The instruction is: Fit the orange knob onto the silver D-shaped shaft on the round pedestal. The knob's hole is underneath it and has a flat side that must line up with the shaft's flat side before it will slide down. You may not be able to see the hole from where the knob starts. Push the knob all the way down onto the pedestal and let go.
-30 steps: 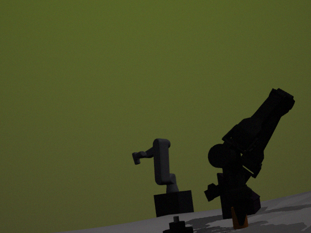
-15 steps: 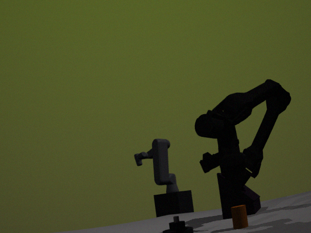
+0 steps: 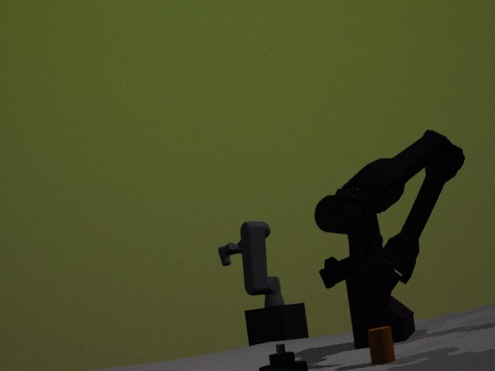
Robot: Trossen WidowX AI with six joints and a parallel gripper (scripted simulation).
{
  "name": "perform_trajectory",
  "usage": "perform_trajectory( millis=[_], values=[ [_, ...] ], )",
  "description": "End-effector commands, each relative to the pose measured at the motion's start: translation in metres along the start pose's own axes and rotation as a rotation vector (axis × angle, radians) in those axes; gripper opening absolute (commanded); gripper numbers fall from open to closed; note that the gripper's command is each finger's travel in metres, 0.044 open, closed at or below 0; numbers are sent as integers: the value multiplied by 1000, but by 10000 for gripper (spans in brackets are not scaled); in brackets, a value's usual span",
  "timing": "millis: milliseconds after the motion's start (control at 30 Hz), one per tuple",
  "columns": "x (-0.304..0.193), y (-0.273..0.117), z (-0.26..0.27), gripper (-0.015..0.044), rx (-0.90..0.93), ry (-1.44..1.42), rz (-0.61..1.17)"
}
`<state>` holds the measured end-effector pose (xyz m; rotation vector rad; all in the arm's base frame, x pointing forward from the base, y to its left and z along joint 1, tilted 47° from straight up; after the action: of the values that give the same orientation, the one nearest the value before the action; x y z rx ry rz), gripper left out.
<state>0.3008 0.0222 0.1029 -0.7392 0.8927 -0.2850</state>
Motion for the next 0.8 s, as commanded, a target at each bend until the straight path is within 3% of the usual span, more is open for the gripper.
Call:
perform_trajectory(
  millis=[0,767],
  values=[
    [0,7,-1,440,-2,6,6],
    [-1,44,-2,440,-3,6,8]
  ],
)
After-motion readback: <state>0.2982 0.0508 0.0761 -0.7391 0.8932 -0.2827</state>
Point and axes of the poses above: the point midway between the two fingers, 35 mm back from their tips, its own y axis out along the fingers, its own z axis across the jaws, x = y × z, the point moved 10 cm from there along -y, back along the fingers, and after that the axes turned 15 degrees about -y, right-handed, at the moved point
